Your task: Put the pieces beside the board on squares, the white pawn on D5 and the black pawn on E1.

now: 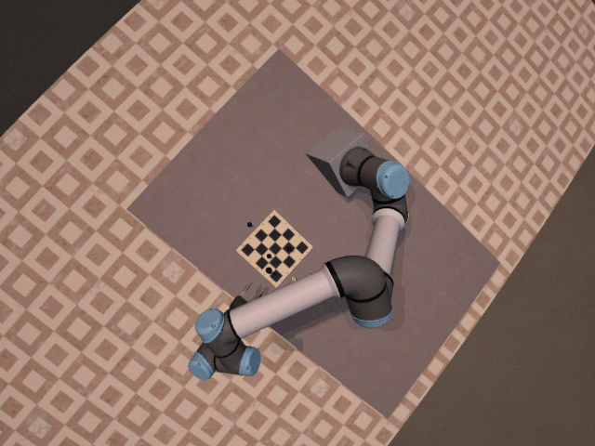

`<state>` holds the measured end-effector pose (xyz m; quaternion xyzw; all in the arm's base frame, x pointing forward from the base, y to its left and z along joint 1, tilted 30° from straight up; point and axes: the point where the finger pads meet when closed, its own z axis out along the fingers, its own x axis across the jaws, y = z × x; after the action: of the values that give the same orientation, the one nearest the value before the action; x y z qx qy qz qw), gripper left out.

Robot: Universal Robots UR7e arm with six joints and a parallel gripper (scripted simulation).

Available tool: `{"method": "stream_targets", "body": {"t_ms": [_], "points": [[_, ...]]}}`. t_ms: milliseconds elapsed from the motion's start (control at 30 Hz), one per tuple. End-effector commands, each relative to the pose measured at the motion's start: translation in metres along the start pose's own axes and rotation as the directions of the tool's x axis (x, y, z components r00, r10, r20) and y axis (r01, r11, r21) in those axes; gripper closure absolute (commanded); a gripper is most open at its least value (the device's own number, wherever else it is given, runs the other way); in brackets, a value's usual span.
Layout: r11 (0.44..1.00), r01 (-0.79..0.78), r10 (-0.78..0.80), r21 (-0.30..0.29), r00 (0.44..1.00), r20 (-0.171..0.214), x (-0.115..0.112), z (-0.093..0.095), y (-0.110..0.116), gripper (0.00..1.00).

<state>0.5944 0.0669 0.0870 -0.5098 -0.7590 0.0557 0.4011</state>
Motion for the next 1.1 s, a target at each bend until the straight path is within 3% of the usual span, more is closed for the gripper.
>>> {"method": "stream_targets", "body": {"t_ms": [0,367,533,600,1067], "points": [[0.996,0.034,-0.033,-0.084,0.999,0.018,0.011,-0.001,-0.007,0.0],[0.957,0.134,-0.118,-0.258,0.99,0.076,0.041,0.007,-0.028,0.0],[0.928,0.18,-0.153,-0.325,0.982,0.108,0.053,0.014,-0.038,0.0],[0.928,0.18,-0.153,-0.325,0.982,0.108,0.053,0.014,-0.038,0.0],[0.8,0.334,-0.246,-0.498,0.94,0.235,0.092,0.049,-0.07,0.0]]}}
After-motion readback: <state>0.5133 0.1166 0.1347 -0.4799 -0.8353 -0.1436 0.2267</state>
